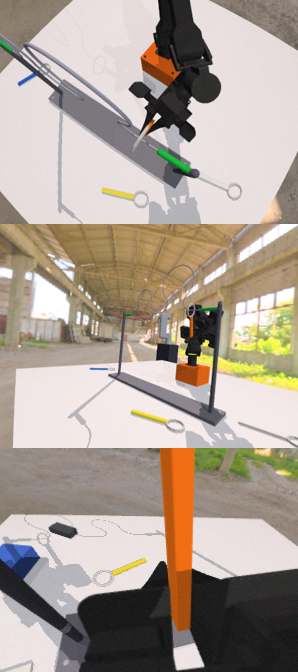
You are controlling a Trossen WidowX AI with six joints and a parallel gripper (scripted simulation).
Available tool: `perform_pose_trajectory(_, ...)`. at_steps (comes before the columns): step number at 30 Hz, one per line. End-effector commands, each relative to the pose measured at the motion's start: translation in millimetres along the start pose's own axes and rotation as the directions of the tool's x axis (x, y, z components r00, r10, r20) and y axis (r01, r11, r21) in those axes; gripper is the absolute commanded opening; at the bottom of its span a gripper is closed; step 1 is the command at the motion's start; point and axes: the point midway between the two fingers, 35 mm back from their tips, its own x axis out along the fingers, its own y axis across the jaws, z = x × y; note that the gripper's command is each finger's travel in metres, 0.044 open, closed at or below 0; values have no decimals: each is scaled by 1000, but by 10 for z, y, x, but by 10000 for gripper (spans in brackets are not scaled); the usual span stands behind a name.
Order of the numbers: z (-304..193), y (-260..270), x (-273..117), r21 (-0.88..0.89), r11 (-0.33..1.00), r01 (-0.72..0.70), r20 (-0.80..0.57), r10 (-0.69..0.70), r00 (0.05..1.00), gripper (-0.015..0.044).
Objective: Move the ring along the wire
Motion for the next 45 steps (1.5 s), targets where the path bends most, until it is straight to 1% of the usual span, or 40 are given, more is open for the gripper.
perform_pose_trajectory(1, 9, 147, -22, 59, 998, -33, -9, 34, 999, -150)
perform_pose_trajectory(15, 34, 364, -64, 122, 991, -61, -14, 63, 998, -150)
perform_pose_trajectory(45, 75, 667, -124, 133, 989, -65, -12, 67, 998, -150)
